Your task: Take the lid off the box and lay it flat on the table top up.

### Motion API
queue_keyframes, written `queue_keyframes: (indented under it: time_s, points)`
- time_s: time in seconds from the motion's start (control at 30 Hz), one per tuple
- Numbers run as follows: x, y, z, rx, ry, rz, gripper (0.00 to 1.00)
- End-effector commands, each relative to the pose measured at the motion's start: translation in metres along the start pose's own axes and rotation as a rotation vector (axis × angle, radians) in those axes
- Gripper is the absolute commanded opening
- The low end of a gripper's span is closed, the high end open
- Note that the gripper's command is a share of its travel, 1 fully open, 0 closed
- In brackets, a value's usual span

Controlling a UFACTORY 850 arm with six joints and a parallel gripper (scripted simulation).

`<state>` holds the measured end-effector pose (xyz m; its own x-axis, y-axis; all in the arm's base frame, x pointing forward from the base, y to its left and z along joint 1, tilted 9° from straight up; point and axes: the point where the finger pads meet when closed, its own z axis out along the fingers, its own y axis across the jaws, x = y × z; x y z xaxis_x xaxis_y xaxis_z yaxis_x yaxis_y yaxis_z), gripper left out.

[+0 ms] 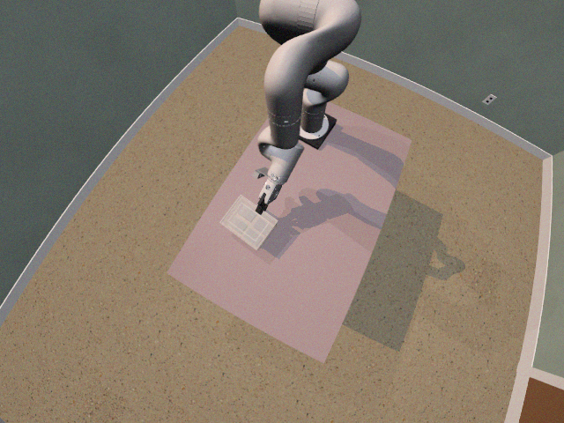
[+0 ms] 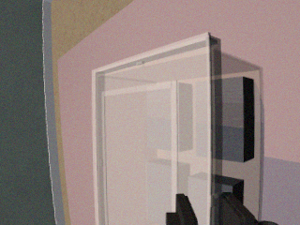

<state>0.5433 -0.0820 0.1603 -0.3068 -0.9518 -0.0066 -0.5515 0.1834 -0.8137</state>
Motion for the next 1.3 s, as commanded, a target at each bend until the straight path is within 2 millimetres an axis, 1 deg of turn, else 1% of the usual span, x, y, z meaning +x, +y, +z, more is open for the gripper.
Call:
queue_keyframes:
  time_s: [0.0,1.27]
  points:
    - [-0.0001,-0.0006,-0.0002,-0.002,0.000,0.000,0.00]
    - [-0.0001,-0.0054,-0.0038,-0.042,0.000,0.000,0.00]
